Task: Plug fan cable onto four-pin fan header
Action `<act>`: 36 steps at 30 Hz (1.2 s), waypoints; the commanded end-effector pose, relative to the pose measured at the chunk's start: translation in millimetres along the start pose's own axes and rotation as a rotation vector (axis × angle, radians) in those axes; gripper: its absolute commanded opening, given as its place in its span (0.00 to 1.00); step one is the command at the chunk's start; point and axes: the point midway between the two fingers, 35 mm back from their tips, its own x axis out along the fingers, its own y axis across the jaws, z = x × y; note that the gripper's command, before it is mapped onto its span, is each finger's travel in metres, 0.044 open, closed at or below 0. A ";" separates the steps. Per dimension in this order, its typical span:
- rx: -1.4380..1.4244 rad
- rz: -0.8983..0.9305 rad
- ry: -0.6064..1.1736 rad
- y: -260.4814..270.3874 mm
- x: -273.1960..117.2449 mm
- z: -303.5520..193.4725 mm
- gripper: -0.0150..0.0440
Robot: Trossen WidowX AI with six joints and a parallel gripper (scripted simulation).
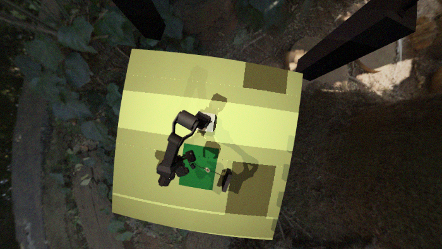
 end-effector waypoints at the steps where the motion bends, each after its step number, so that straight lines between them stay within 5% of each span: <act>1: -0.007 0.007 -0.003 0.5 0.3 1.4 1.00; 11: -0.176 -0.026 0.003 10.0 -43.6 97.9 1.00; 17: -0.188 -0.028 0.003 12.2 -46.1 104.5 1.00; 27: -0.188 -0.028 0.003 9.4 51.5 104.6 1.00; 36: -0.188 -0.028 0.003 9.4 56.7 104.4 1.00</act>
